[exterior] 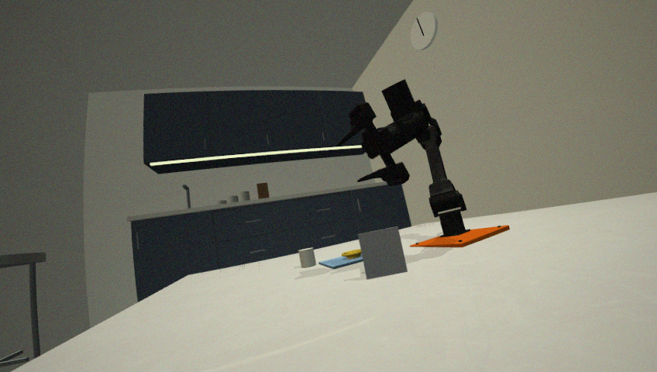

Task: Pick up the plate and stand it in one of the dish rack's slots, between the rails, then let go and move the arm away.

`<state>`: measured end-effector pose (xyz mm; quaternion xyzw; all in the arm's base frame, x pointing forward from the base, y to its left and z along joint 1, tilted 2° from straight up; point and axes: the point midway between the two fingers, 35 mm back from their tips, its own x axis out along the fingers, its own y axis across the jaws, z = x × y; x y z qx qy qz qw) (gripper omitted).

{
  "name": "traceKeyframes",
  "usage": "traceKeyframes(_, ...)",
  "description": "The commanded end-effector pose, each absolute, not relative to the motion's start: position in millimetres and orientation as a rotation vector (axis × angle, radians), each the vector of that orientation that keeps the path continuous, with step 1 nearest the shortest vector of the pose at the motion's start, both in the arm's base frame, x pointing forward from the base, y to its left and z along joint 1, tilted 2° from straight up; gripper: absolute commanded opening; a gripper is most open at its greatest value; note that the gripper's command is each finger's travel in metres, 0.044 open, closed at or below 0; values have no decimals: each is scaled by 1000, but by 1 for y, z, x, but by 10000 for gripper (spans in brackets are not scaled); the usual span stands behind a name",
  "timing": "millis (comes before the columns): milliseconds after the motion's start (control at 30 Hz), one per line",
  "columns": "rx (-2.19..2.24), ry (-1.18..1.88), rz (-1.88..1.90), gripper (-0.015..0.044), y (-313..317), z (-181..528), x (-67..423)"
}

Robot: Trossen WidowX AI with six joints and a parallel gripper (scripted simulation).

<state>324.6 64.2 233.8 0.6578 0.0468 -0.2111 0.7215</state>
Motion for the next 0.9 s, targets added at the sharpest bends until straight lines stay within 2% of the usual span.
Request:
traceKeyframes(0, 1336, 167, -501, 400, 55, 232, 331)
traceKeyframes(867, 649, 746, -618, 400, -31, 210, 343)
